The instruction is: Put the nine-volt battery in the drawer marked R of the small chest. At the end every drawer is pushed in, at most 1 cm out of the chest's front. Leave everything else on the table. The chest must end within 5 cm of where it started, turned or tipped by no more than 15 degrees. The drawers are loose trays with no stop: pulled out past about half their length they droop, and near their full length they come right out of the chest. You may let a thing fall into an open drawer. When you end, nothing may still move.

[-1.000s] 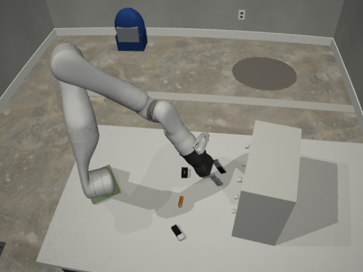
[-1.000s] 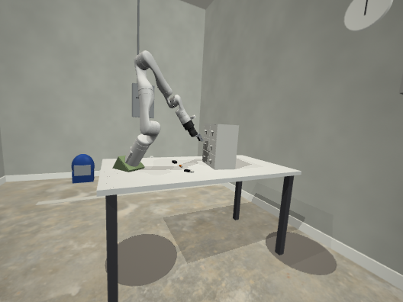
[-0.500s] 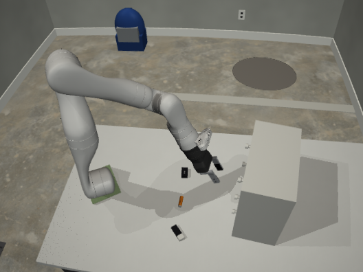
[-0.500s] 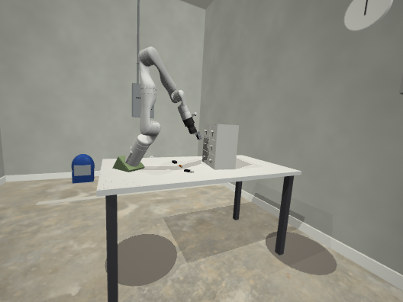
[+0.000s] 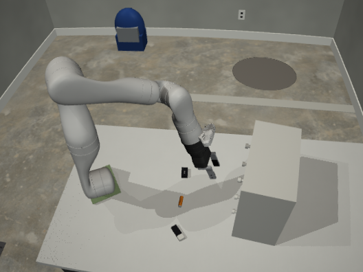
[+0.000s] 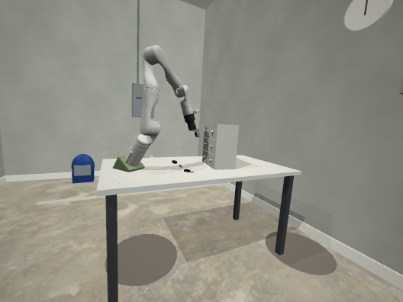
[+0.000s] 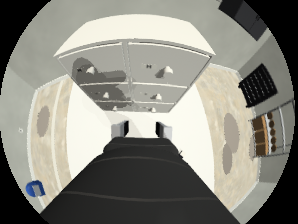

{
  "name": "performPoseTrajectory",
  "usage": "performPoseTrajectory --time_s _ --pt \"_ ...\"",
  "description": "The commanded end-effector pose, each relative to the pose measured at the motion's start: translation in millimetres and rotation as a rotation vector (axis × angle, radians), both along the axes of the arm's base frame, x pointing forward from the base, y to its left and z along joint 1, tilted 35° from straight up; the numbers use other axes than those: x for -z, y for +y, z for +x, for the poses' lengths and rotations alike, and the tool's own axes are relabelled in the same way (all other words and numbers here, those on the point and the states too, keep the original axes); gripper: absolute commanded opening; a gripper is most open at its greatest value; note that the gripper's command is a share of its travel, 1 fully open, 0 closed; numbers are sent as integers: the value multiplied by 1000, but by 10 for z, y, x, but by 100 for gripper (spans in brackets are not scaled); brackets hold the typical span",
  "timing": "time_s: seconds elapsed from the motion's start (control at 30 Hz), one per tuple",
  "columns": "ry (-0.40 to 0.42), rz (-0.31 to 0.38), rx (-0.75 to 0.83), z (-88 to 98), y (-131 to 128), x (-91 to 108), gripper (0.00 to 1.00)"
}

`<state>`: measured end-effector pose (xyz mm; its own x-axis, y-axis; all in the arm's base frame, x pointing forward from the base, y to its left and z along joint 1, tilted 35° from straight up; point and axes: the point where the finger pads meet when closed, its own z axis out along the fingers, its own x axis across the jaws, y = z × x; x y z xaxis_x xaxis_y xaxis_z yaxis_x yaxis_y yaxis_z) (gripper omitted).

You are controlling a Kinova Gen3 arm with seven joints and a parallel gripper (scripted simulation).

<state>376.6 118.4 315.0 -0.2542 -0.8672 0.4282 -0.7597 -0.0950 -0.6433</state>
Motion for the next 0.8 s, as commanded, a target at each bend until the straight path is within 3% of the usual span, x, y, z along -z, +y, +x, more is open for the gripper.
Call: performPoseTrajectory --time_s 0.0,0.77 --pt "20 21 7 3 45 -34 100" --pt "197 72 92 -220 169 -158 100"
